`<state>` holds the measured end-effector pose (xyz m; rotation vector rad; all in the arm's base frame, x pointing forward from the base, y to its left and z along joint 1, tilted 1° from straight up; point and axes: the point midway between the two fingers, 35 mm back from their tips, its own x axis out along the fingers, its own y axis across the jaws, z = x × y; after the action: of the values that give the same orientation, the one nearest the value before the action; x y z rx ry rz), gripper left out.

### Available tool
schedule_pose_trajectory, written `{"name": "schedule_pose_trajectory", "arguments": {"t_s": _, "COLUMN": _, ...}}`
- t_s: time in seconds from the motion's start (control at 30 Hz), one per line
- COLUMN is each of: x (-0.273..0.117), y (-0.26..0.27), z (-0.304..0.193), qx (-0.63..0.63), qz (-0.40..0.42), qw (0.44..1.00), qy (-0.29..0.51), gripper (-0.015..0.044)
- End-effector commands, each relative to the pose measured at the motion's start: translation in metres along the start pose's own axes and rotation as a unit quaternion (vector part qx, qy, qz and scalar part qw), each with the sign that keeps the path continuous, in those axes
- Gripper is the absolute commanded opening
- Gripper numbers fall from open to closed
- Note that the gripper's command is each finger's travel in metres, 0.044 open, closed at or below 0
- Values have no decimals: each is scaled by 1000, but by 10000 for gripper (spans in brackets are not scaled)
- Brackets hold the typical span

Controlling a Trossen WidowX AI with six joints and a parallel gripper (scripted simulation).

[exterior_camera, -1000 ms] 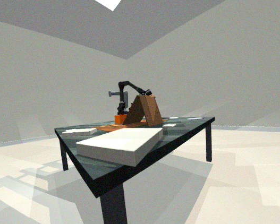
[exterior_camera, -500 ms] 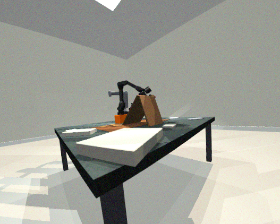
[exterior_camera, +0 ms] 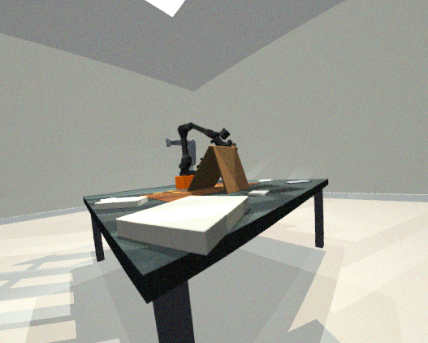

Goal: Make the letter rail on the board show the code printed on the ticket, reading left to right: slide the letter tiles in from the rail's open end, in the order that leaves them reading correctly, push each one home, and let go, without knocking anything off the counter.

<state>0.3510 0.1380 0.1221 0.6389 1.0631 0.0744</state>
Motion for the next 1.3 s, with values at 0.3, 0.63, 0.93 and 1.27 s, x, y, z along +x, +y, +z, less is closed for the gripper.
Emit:
{"name": "schedule_pose_trajectory", "arguments": {"t_s": 0.3, "x": -22, "y": 5, "z": 30, "qx": -100, "qz": 25, "qw": 994, "qy": -45, "gripper": 0}}
{"name": "schedule_pose_trajectory", "arguments": {"t_s": 0.63, "x": -39, "y": 5, "z": 52, "qx": -177, "qz": 33, "qw": 980, "qy": -81, "gripper": 0}}
{"name": "schedule_pose_trajectory", "arguments": {"t_s": 0.93, "x": -54, "y": 5, "z": 69, "qx": -238, "qz": 33, "qw": 964, "qy": -112, "gripper": 0}}
{"name": "schedule_pose_trajectory", "arguments": {"t_s": 1.27, "x": -73, "y": 3, "z": 87, "qx": -311, "qz": 27, "qw": 938, "qy": -149, "gripper": 0}}
